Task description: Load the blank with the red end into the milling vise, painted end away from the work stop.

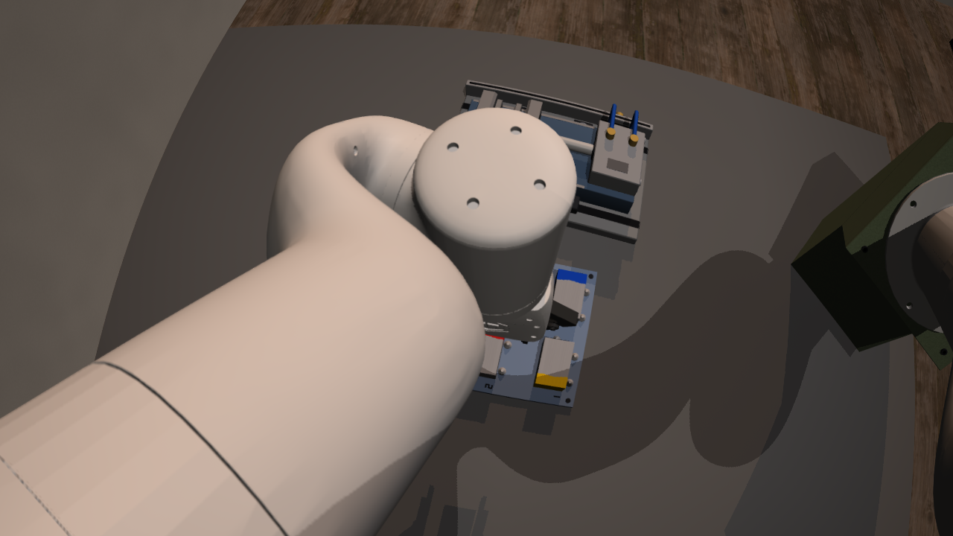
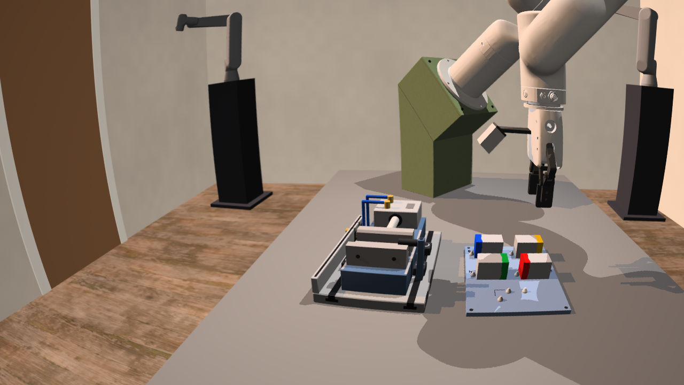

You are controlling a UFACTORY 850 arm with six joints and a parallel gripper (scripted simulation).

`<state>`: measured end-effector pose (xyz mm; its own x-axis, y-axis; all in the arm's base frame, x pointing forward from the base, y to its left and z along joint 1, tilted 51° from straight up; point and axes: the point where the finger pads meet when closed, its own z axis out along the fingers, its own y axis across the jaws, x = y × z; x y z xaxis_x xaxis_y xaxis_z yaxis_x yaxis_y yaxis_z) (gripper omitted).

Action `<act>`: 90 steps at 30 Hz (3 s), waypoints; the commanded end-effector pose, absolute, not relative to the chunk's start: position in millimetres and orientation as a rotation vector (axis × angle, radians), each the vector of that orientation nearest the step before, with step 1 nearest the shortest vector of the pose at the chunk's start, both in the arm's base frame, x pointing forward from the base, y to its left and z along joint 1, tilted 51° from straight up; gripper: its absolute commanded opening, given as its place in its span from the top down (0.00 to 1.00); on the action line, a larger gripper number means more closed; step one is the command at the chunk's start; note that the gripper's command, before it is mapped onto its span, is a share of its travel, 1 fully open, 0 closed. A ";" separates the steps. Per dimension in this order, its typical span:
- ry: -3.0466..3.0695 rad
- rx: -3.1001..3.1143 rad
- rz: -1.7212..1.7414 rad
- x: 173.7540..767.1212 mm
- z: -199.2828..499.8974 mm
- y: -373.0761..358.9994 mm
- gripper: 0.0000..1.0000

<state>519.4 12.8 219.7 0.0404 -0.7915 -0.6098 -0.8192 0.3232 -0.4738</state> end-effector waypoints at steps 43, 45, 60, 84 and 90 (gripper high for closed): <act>1.730 -1.452 0.040 550.0 204.4 38.5 0.27; 1.730 -1.452 0.040 550.0 204.4 38.5 0.27; 1.730 -1.452 0.040 548.2 205.4 37.0 0.27; 1.730 -1.452 0.040 547.3 205.8 36.2 0.27; 1.730 -1.452 0.040 557.5 194.3 45.5 0.27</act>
